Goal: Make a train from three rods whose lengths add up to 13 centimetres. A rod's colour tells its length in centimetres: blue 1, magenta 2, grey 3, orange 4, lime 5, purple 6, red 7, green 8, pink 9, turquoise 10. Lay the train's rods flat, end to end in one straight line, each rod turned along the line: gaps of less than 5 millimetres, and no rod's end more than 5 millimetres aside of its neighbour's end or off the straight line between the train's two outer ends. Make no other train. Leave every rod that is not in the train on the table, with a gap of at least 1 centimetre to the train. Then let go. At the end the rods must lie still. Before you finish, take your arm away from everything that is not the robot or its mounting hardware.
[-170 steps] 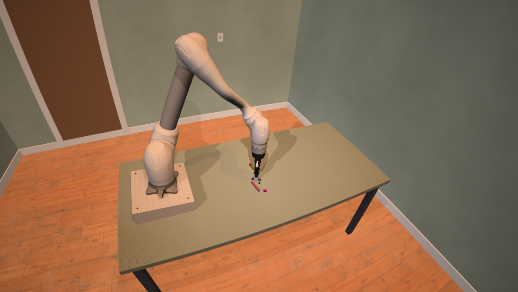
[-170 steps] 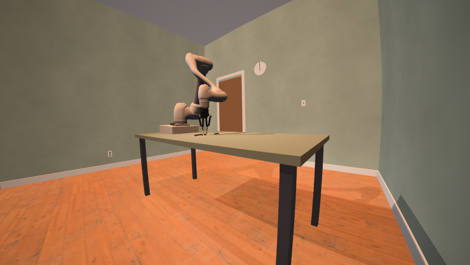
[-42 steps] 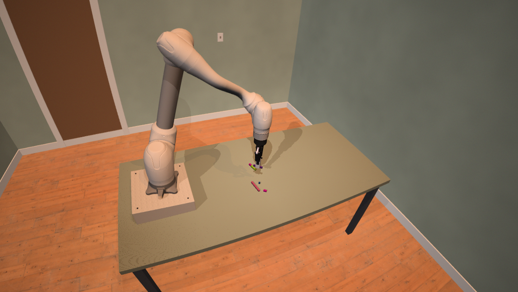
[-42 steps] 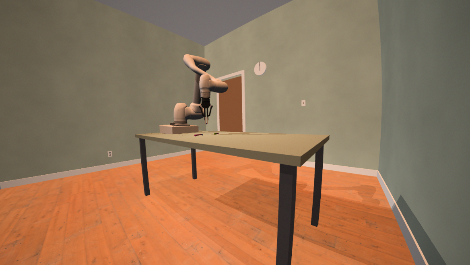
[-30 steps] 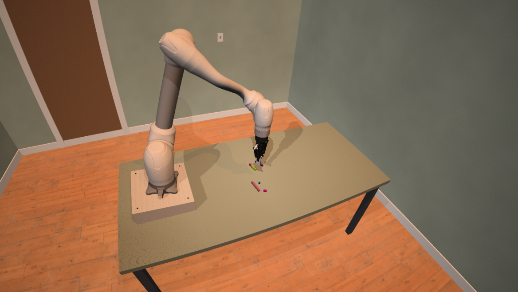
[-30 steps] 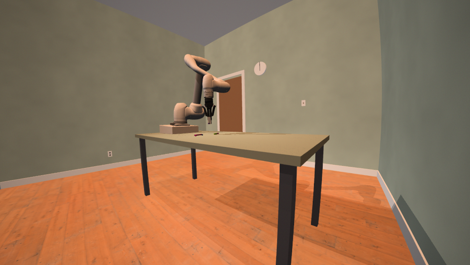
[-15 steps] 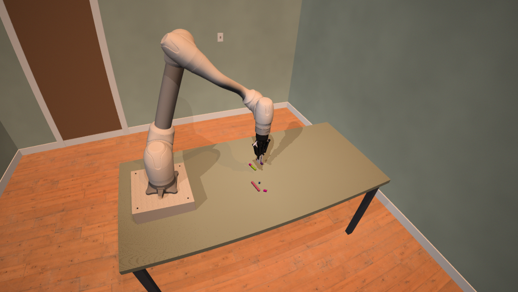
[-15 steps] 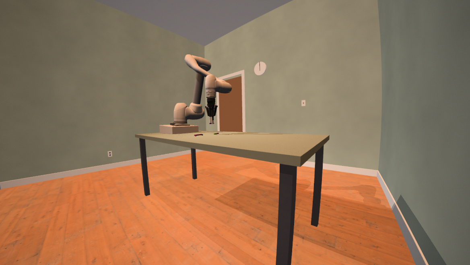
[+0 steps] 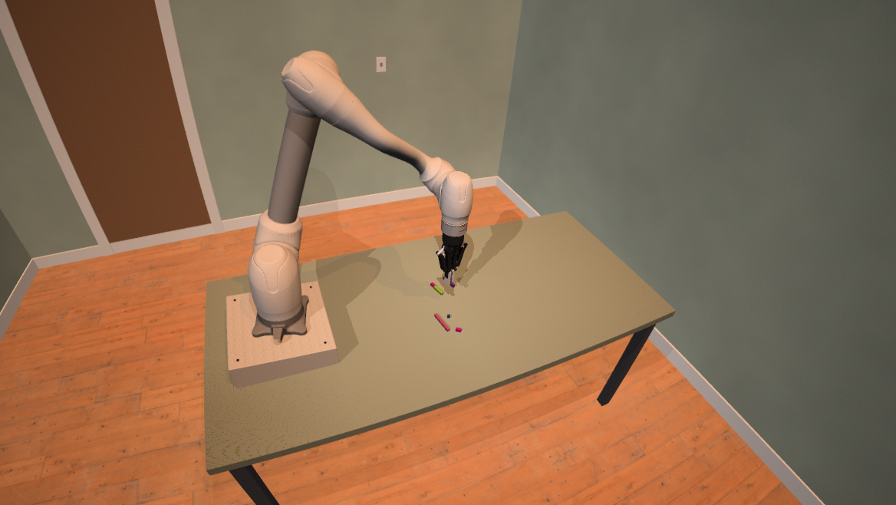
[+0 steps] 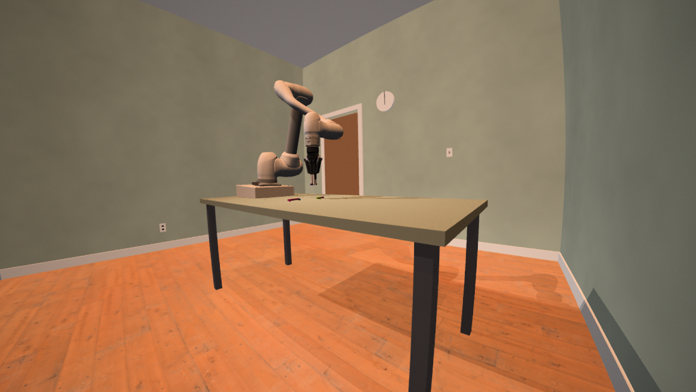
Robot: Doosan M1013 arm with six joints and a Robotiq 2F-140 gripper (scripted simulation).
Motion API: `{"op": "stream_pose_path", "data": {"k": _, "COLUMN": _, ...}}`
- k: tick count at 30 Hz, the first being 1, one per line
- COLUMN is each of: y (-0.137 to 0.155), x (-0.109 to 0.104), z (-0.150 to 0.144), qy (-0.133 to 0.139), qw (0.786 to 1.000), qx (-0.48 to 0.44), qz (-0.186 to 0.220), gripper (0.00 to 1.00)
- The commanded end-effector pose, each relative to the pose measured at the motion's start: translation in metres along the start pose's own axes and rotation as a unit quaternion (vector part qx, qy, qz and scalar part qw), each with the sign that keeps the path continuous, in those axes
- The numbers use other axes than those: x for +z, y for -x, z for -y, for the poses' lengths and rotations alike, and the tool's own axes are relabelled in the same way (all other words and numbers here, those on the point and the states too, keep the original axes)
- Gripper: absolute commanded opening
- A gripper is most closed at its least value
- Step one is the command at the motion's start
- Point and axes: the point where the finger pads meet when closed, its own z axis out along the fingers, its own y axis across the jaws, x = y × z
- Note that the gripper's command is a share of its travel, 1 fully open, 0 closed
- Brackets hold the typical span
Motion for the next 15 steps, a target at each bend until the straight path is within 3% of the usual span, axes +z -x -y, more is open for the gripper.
{"op": "stream_pose_path", "data": {"k": 1, "y": 0.000, "x": 0.013, "z": 0.000, "qy": 0.000, "qw": 1.000, "qx": 0.000, "qz": 0.000, "gripper": 0.03}}
{"op": "stream_pose_path", "data": {"k": 15, "y": 0.000, "x": 0.063, "z": 0.000, "qy": 0.000, "qw": 1.000, "qx": 0.000, "qz": 0.000, "gripper": 0.03}}
